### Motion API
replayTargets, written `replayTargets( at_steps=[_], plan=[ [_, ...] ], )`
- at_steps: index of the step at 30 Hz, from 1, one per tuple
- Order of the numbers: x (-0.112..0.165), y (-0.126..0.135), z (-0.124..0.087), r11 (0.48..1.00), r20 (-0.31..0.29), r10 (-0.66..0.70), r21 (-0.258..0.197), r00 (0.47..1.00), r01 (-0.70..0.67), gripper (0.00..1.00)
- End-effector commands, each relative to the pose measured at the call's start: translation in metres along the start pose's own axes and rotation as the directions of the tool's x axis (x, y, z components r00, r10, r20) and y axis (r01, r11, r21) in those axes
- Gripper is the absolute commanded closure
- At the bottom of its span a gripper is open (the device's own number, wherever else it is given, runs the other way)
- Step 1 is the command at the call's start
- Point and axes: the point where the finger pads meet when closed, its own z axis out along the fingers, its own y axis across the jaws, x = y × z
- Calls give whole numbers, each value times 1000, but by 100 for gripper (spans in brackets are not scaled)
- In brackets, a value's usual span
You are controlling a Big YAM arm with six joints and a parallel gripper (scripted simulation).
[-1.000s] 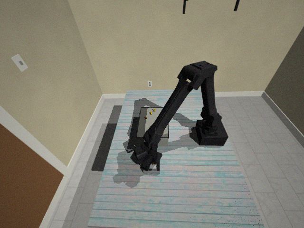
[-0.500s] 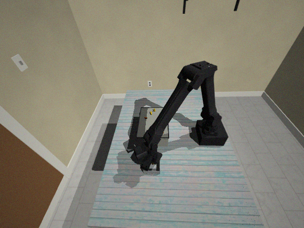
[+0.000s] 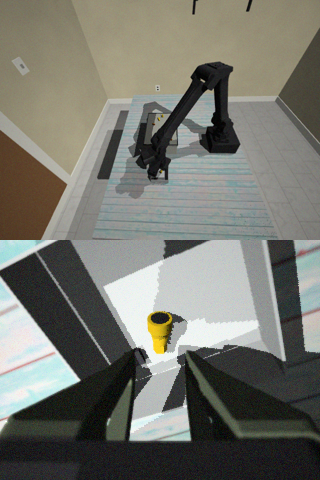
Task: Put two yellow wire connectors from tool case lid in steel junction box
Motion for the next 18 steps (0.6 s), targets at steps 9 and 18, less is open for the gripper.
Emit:
replayTargets(
  at_steps=[9, 18],
  plan=[
    [-23, -11, -43, 1000, 44, 1, 30, 999, -3, 72],
    [-18, -7, -36, 1000, 22, 0, 15, 1000, 0, 72]
  ],
)
